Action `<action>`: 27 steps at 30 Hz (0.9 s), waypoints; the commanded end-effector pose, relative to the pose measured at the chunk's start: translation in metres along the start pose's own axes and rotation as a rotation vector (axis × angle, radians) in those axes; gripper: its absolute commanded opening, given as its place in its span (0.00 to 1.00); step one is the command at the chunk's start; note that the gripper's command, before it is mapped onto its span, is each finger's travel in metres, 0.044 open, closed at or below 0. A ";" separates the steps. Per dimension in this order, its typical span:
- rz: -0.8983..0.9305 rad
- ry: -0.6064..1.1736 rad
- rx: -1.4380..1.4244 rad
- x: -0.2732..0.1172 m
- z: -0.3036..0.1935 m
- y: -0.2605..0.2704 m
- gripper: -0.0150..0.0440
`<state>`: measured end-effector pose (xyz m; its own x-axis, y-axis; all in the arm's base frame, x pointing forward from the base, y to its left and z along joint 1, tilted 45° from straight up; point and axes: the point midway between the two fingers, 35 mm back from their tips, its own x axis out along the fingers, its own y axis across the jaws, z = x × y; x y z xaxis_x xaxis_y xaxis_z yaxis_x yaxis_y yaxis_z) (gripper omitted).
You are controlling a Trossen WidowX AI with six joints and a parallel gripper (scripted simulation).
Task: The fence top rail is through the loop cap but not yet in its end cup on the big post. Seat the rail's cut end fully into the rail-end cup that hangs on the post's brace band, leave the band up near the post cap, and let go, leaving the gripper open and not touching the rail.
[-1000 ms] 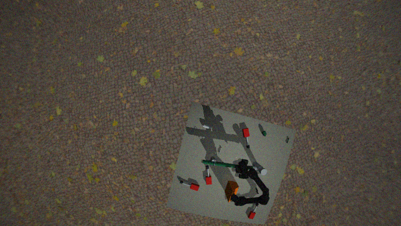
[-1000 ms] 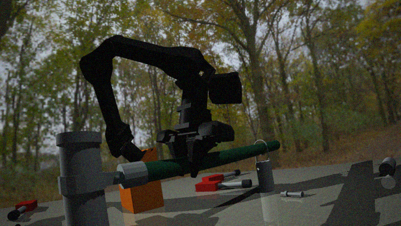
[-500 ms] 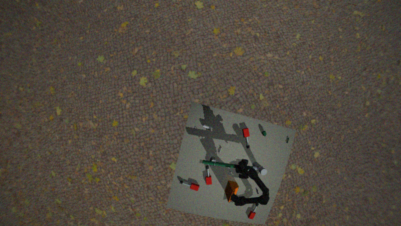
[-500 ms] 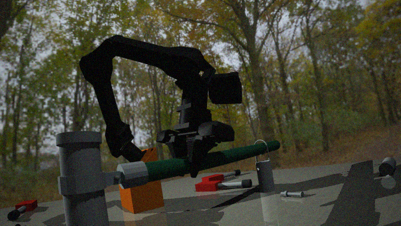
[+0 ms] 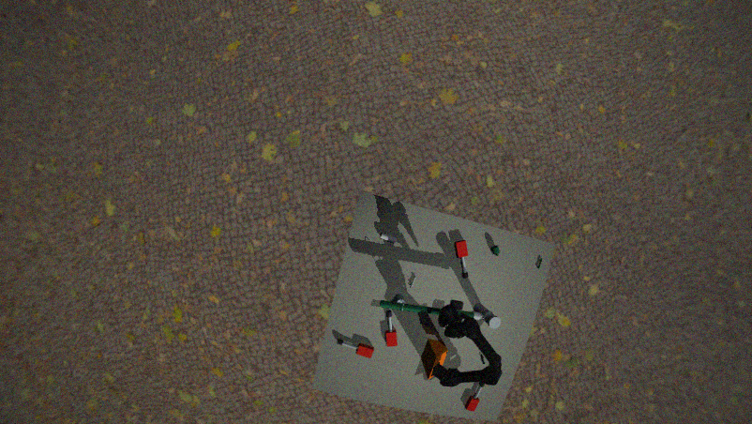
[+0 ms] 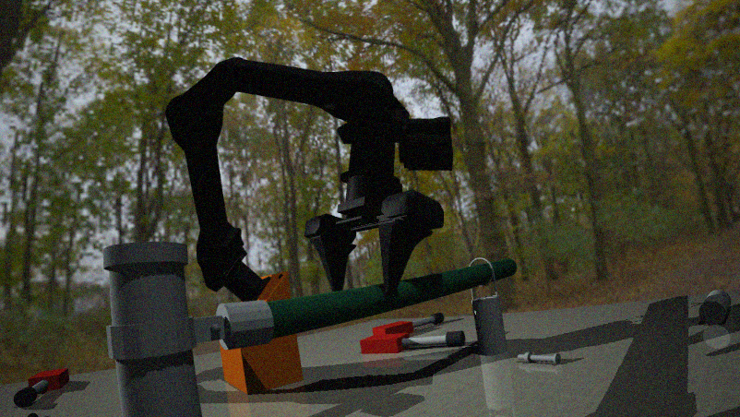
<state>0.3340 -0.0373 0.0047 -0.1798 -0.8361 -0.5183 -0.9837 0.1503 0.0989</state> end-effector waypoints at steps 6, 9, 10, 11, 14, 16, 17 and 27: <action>-0.004 0.000 -0.004 -0.021 0.006 0.001 1.00; -0.003 0.003 -0.003 -0.046 0.005 0.004 1.00; -0.003 0.004 -0.003 -0.052 0.004 0.005 1.00; -0.002 0.004 -0.003 -0.053 0.004 0.005 1.00; -0.002 0.004 -0.003 -0.053 0.004 0.005 1.00; -0.002 0.004 -0.003 -0.053 0.004 0.005 1.00; -0.002 0.004 -0.003 -0.053 0.004 0.005 1.00; -0.002 0.004 -0.003 -0.053 0.004 0.005 1.00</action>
<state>0.3396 0.0098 0.0300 -0.1718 -0.8403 -0.5142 -0.9851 0.1422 0.0967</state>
